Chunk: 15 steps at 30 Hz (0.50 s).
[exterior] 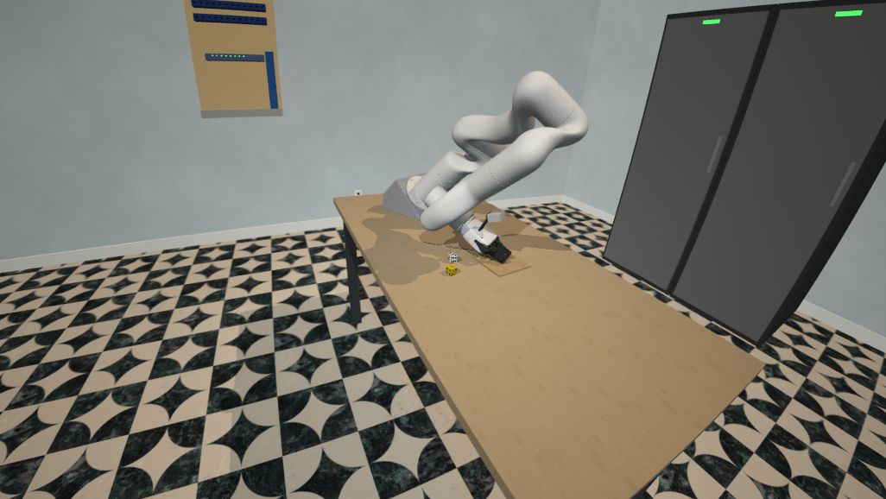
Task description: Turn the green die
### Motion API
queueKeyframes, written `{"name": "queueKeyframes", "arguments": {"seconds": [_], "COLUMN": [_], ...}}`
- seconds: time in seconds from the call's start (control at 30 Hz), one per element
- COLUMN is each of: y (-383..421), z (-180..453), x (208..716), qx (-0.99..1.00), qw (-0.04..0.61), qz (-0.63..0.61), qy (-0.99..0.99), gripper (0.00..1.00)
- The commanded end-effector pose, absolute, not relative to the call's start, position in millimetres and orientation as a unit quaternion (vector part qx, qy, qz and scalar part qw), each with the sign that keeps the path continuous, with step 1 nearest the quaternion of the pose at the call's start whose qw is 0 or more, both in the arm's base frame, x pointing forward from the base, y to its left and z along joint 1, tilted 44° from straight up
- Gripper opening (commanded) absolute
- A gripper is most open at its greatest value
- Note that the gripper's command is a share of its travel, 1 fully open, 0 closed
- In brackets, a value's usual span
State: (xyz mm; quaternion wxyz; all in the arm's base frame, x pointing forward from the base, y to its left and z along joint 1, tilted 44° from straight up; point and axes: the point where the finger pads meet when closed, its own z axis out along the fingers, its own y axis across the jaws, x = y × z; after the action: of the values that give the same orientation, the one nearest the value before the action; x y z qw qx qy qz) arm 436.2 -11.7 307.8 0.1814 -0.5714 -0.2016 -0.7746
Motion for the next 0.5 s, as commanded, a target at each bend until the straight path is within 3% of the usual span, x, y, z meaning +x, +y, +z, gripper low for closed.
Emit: {"name": "queueKeyframes", "arguments": {"seconds": [0.0, 0.1, 0.47], "y": [-11.8, -11.8, -11.8], "z": [308.1, 308.1, 308.1], "x": [436.1, 436.1, 436.1], "qx": [-0.571, -0.571, -0.571], "qw": [0.181, 0.181, 0.181], "qz": [-0.775, -0.775, -0.775], "qy": [-0.202, -0.202, -0.202], "gripper": [0.37, 0.42, 0.42]}}
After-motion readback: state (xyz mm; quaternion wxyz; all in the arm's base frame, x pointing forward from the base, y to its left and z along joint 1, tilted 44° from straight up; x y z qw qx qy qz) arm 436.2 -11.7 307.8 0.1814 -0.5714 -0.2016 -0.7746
